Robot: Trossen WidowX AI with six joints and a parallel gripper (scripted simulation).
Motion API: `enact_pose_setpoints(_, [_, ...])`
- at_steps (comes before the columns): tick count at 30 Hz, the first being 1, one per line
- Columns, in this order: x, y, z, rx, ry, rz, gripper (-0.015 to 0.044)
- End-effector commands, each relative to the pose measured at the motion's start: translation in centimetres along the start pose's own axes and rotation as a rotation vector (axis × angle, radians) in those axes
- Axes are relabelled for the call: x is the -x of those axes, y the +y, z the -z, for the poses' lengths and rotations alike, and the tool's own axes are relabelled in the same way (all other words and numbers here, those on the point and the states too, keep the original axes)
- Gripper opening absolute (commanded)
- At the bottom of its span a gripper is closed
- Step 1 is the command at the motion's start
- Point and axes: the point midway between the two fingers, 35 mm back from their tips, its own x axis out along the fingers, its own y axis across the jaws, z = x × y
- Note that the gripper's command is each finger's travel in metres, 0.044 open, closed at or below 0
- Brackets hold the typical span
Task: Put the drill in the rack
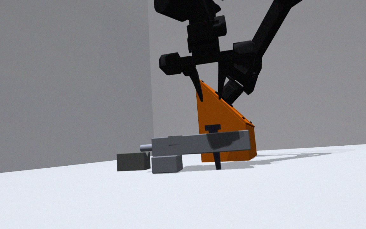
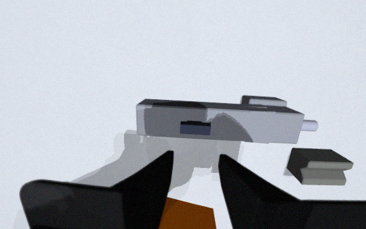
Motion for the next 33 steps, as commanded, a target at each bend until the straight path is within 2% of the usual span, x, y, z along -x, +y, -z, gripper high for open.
enact_pose_setpoints(1, [3.3, -0.2, -0.4, 0.011, -0.013, 0.009, 0.0236])
enact_pose_setpoints(5, [2.5, -1.0, -0.7, 0.064, -0.026, 0.011, 0.0341])
enact_pose_setpoints(9, [0.9, -4.5, -1.5, 0.421, -0.021, 0.016, 0.0440])
enact_pose_setpoints(21, [-6.2, -15.5, -0.7, 1.525, -0.004, 0.023, 0.0440])
enact_pose_setpoints(33, [-6.6, -16.0, -0.5, 1.585, -0.003, 0.023, 0.0440])
